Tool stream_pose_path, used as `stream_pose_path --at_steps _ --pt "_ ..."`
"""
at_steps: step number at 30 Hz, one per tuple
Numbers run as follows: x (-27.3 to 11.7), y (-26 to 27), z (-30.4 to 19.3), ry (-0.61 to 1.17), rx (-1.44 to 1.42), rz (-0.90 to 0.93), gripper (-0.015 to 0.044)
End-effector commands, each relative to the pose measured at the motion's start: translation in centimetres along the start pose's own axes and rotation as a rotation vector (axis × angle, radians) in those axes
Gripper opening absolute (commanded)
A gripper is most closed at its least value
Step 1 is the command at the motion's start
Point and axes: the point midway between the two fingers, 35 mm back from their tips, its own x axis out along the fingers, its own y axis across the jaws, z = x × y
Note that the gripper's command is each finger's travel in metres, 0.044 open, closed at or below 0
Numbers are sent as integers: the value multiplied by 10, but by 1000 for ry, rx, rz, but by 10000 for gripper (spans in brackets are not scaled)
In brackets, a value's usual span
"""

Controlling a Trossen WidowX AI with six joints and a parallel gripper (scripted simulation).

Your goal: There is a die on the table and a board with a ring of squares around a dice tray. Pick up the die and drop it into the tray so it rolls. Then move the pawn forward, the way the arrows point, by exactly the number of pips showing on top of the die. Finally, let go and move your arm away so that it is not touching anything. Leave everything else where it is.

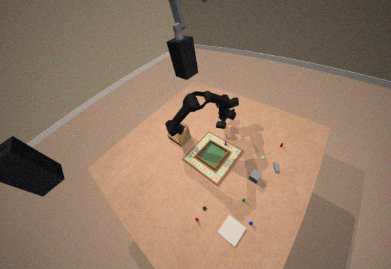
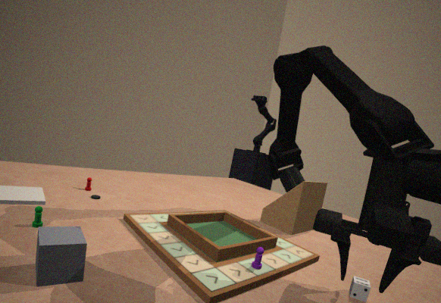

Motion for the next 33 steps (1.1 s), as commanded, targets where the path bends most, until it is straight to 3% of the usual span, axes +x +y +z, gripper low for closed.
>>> stream_pose_path --at_steps 1,4,11,16,18,33 --pt "7 -1 0 -2 -5 -4 275" --pt "10 -1 0 -2 -5 -4 275" --pt "10 -1 0 -2 -5 -4 91" --pt "10 -1 0 -2 -5 -4 58" --pt "8 -1 0 -2 -5 -4 5" --pt "-95 7 7 -2 -7 0 0"
